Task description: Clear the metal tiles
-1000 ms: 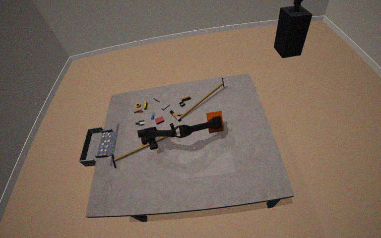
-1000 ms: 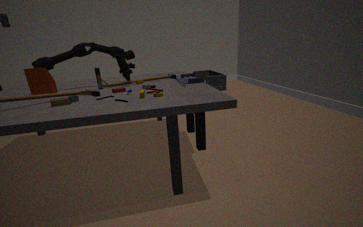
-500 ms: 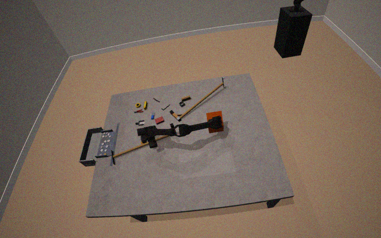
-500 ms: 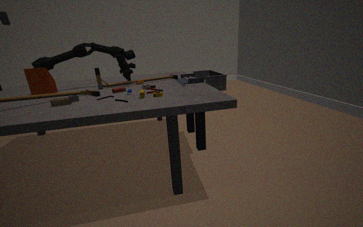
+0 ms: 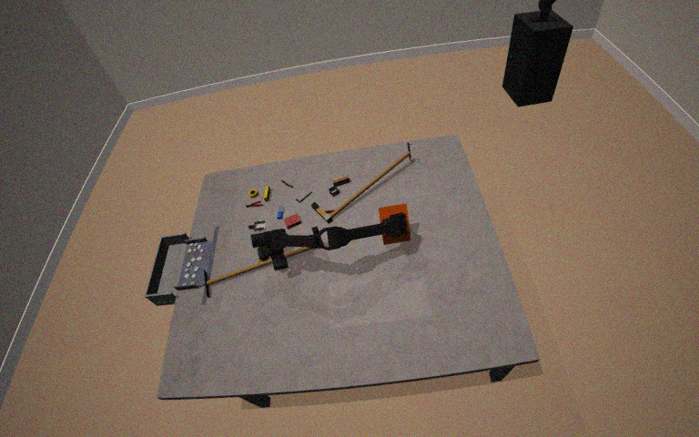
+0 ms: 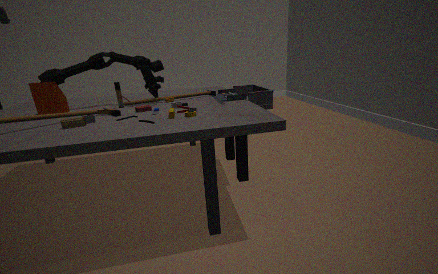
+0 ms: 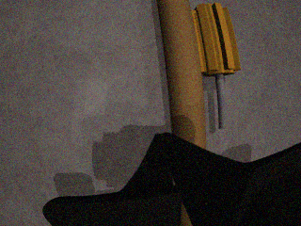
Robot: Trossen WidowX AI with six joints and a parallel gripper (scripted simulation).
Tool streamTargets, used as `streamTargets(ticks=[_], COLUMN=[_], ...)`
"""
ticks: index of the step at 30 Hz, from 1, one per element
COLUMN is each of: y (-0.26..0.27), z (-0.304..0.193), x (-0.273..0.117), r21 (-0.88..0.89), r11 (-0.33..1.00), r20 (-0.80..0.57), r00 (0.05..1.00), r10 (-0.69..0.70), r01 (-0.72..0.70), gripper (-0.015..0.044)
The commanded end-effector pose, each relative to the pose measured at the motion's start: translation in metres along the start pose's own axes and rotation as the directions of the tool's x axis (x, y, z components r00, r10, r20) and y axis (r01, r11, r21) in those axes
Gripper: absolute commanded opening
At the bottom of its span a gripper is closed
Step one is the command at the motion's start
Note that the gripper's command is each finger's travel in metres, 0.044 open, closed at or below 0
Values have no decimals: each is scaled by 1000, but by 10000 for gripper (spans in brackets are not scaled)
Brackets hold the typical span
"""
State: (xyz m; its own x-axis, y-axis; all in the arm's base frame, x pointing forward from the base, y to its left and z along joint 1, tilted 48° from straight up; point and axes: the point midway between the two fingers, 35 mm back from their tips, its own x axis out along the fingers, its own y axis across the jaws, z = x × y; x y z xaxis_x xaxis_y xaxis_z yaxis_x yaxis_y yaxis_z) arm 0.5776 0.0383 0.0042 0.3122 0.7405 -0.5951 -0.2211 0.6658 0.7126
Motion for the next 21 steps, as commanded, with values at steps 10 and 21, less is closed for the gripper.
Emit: streamTargets(ticks=[10, 21], y=[0, 9], z=[3, 12], x=[-20, -54], r21=[-3, 16], r11=[1000, 1000], r20=[10, 48], r00=[1000, 999], r10=[-3, -11], r01=[3, 10], gripper=[0, 0])
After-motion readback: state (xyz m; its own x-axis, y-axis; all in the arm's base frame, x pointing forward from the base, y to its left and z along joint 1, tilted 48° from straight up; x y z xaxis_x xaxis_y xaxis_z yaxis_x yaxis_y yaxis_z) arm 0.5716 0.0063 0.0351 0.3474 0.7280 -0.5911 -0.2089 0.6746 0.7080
